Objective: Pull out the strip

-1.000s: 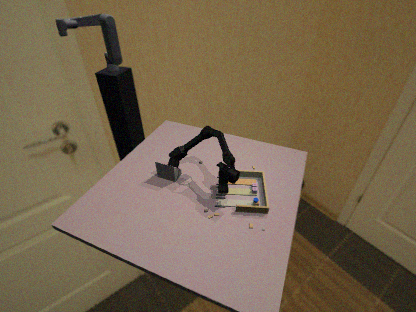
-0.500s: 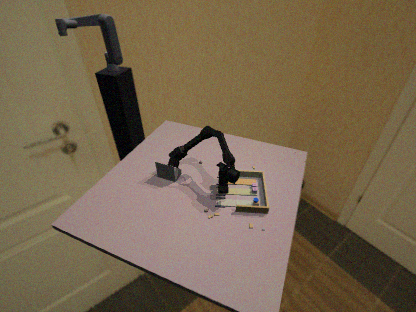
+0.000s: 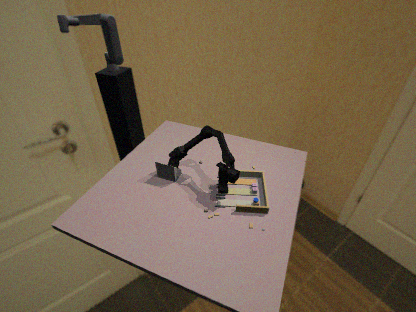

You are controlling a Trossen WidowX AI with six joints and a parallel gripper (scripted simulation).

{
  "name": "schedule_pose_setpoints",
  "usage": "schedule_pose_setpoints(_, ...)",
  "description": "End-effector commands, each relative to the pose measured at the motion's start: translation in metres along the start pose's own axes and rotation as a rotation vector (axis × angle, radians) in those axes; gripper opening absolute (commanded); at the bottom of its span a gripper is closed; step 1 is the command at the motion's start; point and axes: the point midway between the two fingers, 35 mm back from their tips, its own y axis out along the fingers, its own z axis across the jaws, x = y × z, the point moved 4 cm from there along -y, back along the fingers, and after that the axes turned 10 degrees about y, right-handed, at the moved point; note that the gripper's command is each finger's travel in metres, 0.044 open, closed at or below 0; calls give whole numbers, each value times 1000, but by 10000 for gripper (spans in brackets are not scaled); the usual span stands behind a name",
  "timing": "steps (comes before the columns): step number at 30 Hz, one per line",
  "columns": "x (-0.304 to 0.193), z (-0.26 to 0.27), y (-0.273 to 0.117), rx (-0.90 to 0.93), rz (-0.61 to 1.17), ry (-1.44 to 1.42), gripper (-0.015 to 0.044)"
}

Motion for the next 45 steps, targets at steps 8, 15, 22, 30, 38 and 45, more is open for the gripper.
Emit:
schedule_pose_setpoints(8,-20,-3,3,5,8,6,0)
schedule_pose_setpoints(15,-30,-5,3,5,9,6,0)
schedule_pose_setpoints(22,-41,-6,3,5,9,7,0)
schedule_pose_setpoints(30,-54,-8,4,4,9,7,0)
schedule_pose_setpoints(38,-66,-10,4,4,10,7,0)
schedule_pose_setpoints(45,-76,-11,4,4,10,8,0)
